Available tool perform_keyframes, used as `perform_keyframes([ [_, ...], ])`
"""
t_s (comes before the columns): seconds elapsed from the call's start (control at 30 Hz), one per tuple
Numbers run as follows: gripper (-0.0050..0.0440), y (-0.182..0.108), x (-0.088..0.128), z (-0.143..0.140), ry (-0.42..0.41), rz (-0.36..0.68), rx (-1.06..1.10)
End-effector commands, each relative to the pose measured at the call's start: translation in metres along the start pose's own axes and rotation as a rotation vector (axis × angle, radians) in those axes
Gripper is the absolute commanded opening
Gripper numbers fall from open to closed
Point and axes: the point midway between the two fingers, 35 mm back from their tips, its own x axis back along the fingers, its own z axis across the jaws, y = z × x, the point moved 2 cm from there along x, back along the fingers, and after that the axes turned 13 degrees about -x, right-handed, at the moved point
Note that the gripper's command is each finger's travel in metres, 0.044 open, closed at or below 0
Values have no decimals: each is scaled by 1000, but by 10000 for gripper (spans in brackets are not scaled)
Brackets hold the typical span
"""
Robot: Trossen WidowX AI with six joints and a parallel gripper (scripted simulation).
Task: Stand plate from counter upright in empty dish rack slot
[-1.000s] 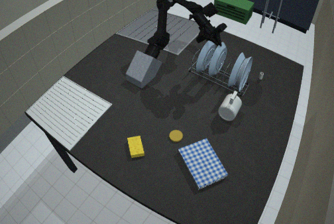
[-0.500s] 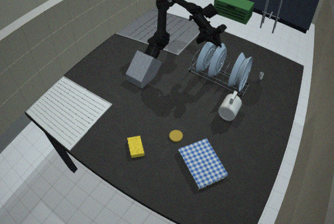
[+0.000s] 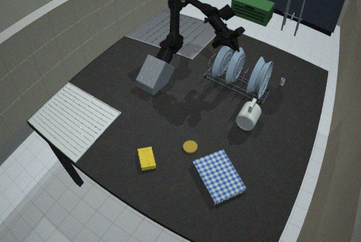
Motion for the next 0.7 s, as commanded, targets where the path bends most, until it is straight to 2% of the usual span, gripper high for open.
perform_keyframes([
  [0.0, 0, 0, -1, -1, 7, -2, 0],
  [0.67, 0, -1, 0, -1, 12, -1, 5],
])
